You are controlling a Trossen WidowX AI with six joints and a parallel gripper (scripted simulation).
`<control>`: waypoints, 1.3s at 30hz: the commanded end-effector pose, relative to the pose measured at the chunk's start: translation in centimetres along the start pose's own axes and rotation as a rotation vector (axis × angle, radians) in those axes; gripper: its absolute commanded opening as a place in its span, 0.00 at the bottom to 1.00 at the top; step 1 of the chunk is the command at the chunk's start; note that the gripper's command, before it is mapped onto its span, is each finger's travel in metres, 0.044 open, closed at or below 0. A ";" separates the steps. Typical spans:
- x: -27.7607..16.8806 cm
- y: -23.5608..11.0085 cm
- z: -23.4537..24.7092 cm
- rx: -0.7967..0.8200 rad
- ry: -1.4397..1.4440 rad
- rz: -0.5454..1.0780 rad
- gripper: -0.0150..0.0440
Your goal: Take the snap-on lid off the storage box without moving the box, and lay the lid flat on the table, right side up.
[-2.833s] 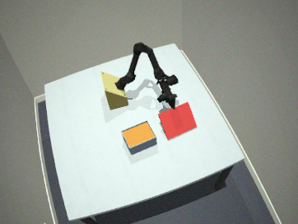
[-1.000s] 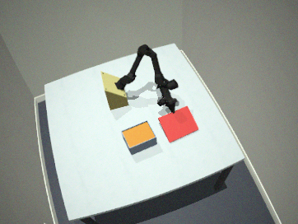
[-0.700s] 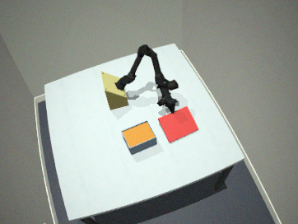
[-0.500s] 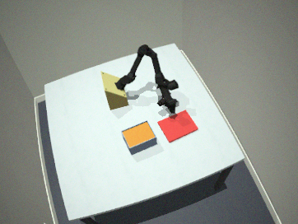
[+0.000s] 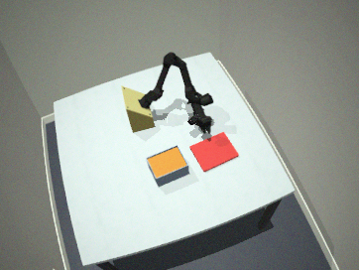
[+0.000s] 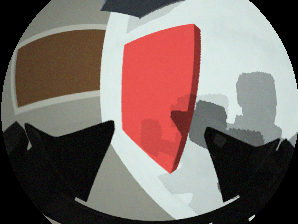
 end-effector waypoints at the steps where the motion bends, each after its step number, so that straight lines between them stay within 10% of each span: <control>1: 0.3 -0.7 -0.6 0.002 0.003 -0.008 1.00; 39: 0.0 -6.3 -0.8 0.001 0.004 -0.009 1.00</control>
Point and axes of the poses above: the point midway between the two fingers, 35 mm back from their tips, its own y axis out along the fingers, its own z axis across the jaws, x = y × z, the point moved 5 cm from there along -y, back along the fingers, and after that the axes turned 8 degrees about y, right-handed, at the moved point
